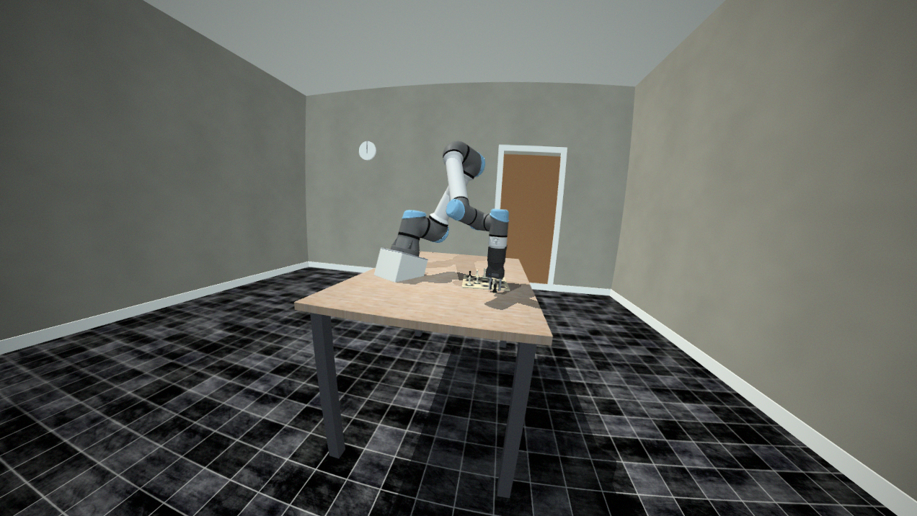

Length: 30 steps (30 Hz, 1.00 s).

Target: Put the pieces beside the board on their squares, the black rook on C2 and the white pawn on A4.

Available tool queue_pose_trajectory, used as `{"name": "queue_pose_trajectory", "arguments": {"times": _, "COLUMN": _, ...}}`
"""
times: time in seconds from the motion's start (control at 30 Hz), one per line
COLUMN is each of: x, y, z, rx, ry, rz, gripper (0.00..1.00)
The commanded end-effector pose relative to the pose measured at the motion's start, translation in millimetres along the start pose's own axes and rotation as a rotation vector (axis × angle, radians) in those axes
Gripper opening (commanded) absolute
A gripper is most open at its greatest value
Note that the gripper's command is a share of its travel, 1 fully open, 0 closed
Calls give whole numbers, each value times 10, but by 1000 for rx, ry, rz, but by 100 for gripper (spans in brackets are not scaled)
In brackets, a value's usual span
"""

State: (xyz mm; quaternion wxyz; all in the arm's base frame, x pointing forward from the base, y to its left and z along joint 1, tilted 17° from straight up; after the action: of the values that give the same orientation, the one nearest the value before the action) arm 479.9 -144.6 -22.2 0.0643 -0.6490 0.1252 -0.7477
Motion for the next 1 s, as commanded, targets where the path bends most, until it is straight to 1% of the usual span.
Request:
{"name": "queue_pose_trajectory", "arguments": {"times": 0.0, "x": 5, "y": 3, "z": 4, "rx": 0, "ry": 1, "rz": -1, "gripper": 73}}
{"name": "queue_pose_trajectory", "arguments": {"times": 0.83, "x": 5, "y": 3, "z": 4, "rx": 0, "ry": 1, "rz": -1, "gripper": 73}}
{"name": "queue_pose_trajectory", "arguments": {"times": 0.87, "x": 5, "y": 3, "z": 4, "rx": 0, "ry": 1, "rz": -1, "gripper": 0}}
{"name": "queue_pose_trajectory", "arguments": {"times": 0.97, "x": 5, "y": 3, "z": 4, "rx": 0, "ry": 1, "rz": -1, "gripper": 0}}
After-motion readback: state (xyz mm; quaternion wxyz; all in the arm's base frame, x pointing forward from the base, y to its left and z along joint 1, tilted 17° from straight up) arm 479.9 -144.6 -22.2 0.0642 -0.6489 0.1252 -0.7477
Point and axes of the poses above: the point where the finger pads meet when closed, its own x axis back along the fingers, its own z axis across the jaws, y = z × x, the point moved 3 cm from there along x, back along the fingers, and after that the axes turned 7 degrees about x, right-handed, at the moved point
